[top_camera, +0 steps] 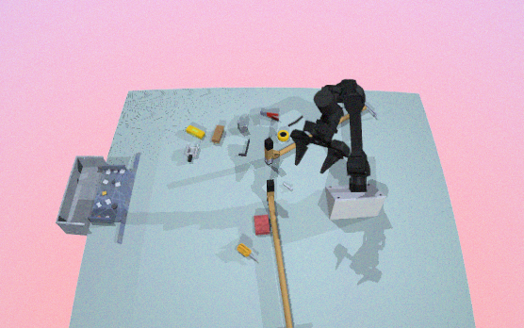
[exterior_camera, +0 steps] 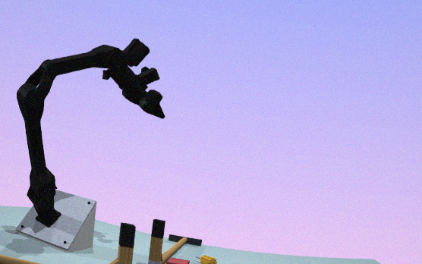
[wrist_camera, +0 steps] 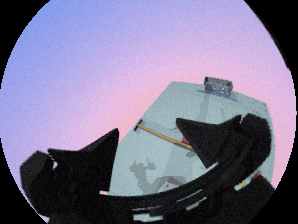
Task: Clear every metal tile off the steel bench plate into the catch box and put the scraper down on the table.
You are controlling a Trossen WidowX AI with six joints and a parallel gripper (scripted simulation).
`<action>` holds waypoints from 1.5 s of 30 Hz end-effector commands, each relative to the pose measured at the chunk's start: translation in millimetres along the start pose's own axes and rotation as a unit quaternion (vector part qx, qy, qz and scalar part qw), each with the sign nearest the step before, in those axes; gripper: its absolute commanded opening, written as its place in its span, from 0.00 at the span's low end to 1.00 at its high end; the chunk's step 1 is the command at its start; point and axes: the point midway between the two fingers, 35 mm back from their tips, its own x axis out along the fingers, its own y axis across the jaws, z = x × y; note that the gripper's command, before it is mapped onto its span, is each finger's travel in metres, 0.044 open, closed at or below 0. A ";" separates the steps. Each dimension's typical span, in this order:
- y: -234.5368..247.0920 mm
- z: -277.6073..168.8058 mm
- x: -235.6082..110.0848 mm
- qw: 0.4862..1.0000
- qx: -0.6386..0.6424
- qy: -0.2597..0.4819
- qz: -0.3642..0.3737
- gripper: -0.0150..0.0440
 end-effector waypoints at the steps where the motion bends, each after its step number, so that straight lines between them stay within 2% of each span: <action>1: 21.7 -10.9 5.9 0.999 -0.034 0.013 0.001 1.00; 26: 133.5 -71.4 13.7 0.978 -0.204 0.041 0.008 1.00; 45: 136.2 -73.4 13.6 0.977 -0.208 0.041 0.008 1.00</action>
